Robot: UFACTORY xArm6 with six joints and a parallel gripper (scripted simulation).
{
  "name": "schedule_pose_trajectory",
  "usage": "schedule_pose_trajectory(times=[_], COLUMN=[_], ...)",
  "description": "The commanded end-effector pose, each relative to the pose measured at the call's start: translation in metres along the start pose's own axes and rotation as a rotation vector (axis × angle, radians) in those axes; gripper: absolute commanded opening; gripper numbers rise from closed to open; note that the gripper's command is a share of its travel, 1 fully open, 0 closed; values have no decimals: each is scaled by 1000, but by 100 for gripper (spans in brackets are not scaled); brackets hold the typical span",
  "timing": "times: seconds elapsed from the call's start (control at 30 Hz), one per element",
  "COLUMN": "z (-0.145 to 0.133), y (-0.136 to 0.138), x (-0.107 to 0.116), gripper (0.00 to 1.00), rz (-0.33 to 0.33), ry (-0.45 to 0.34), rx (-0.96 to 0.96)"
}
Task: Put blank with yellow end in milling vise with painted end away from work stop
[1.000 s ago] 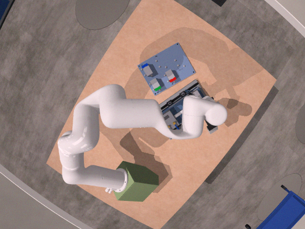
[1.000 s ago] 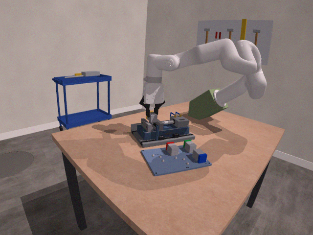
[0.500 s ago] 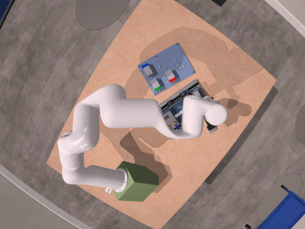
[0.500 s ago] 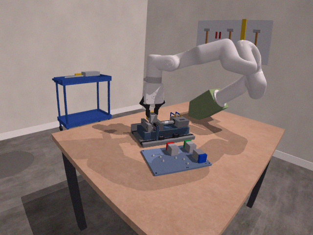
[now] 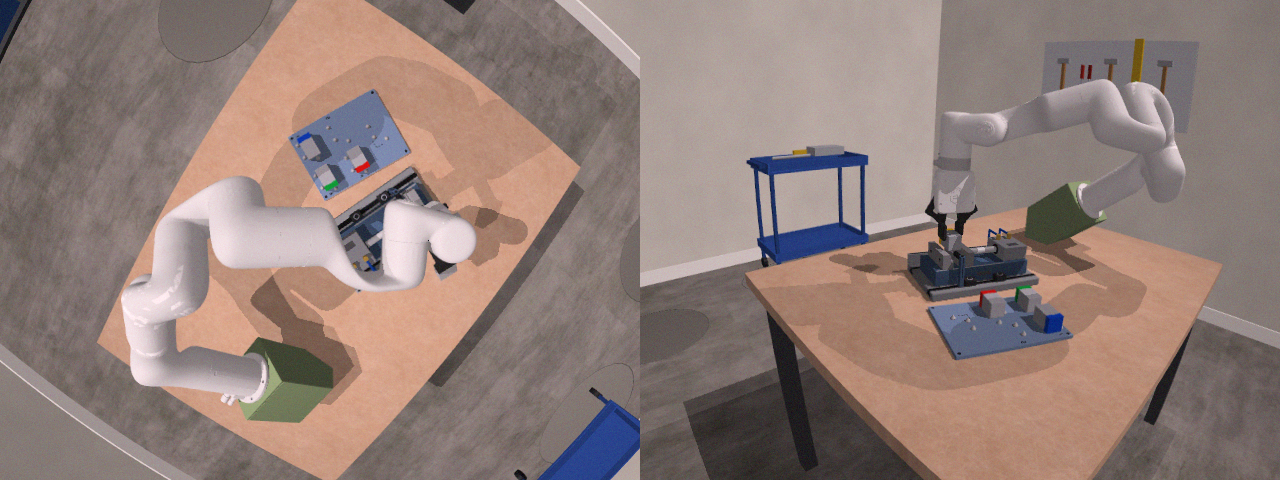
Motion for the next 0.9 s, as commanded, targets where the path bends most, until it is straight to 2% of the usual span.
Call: schedule_pose_trajectory(times=[0.0,0.87], z=[0,0], y=[-1,-1], x=[2,-1], gripper=[0,0], rz=[4,4], ry=[0,0], rx=[1,1])
Point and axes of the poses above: the point where the finger pads meet when closed, its own x axis back along the fingers, its own y axis across the jaws, z = x × y, the point moved 8 cm from there along x, back along the fingers, and after that the axes turned 6 degrees about -x, right-handed, at the moved point
